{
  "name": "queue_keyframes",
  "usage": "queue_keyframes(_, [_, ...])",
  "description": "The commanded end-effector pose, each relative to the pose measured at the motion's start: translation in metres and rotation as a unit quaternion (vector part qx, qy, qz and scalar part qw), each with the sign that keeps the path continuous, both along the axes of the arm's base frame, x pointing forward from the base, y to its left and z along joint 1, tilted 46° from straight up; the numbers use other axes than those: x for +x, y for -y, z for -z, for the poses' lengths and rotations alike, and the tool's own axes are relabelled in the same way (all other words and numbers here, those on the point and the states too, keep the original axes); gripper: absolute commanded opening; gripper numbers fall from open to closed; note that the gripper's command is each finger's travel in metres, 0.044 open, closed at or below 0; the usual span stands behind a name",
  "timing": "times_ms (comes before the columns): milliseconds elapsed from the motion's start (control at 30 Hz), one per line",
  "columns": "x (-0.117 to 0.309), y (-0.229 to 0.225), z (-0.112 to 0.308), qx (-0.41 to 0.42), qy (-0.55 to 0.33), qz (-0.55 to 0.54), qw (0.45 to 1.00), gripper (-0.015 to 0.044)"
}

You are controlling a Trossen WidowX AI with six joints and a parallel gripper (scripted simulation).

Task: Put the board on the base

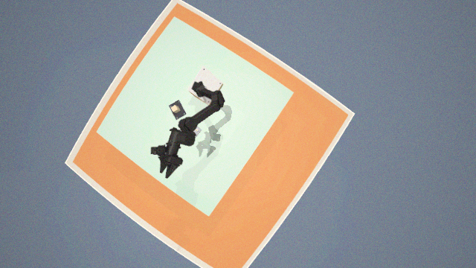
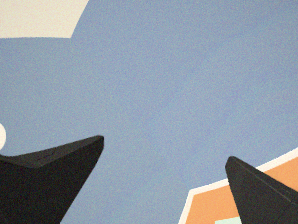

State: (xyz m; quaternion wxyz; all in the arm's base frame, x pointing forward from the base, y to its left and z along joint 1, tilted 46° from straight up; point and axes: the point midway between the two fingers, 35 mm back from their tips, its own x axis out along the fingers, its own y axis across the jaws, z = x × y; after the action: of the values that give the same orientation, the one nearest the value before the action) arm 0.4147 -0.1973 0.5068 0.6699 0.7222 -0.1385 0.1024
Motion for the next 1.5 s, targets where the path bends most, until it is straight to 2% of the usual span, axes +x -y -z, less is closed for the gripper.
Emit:
queue_keyframes(0, [0.022, 0.025, 0.069, -0.025, -0.097, 0.026, 0.995, 0.0440])
queue_keyframes(233, [0.036, 0.050, 0.172, -0.073, -0.236, 0.036, 0.968, 0.0440])
queue_keyframes(467, [0.029, 0.062, 0.278, -0.117, -0.367, 0.006, 0.923, 0.0440])
queue_keyframes(700, [0.000, 0.057, 0.382, -0.154, -0.480, -0.066, 0.861, 0.0440])
queue_keyframes(900, [-0.042, 0.038, 0.464, -0.183, -0.554, -0.165, 0.795, 0.0440])
queue_keyframes(1200, [-0.121, -0.019, 0.548, -0.196, -0.584, -0.361, 0.700, 0.0440])
queue_keyframes(1467, [-0.188, -0.081, 0.570, -0.176, -0.532, -0.521, 0.644, 0.0440])
